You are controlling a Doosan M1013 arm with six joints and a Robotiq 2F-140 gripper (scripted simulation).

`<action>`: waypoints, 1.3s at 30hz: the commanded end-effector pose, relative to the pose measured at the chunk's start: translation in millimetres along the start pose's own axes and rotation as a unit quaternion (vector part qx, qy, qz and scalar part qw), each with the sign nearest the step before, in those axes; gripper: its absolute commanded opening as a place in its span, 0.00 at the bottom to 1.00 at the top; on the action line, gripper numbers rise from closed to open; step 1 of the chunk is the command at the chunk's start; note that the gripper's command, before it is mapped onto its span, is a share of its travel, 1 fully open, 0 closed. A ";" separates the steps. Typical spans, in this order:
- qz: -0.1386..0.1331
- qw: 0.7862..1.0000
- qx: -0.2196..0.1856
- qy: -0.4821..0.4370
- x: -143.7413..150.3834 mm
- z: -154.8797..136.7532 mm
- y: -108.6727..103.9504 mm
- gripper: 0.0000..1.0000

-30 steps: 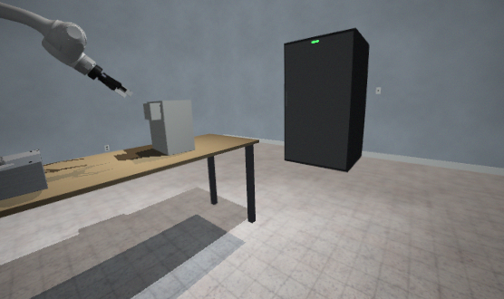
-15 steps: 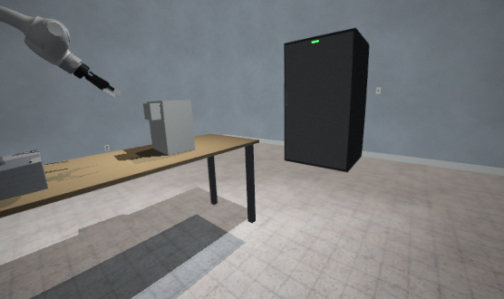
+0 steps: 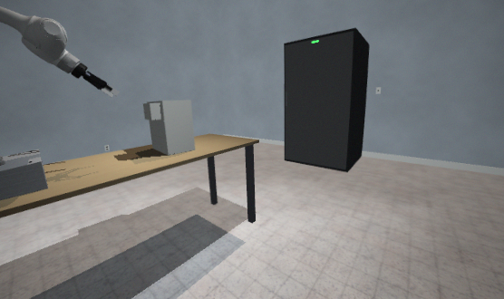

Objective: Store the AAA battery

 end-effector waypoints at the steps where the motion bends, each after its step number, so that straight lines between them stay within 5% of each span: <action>1: 0.001 1.000 -0.006 0.000 0.4 1.3 -0.3 1.00; 12: 0.011 0.998 -0.060 0.000 2.5 13.9 -3.0 1.00; 26: 0.044 0.968 -0.248 0.000 9.9 55.8 -4.9 1.00; 28: 0.044 0.968 -0.248 0.000 9.9 55.8 -4.9 1.00; 39: 0.067 0.923 -0.379 0.000 14.7 83.2 0.3 1.00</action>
Point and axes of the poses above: the point where the finger pads meet when closed, its own y axis out along the fingers, its own x axis across the jaws, z = x × y, the point moved 8 cm from there along -y, back along the fingers, and after that the axes turned 10 degrees about -y, right-handed, at the moved point
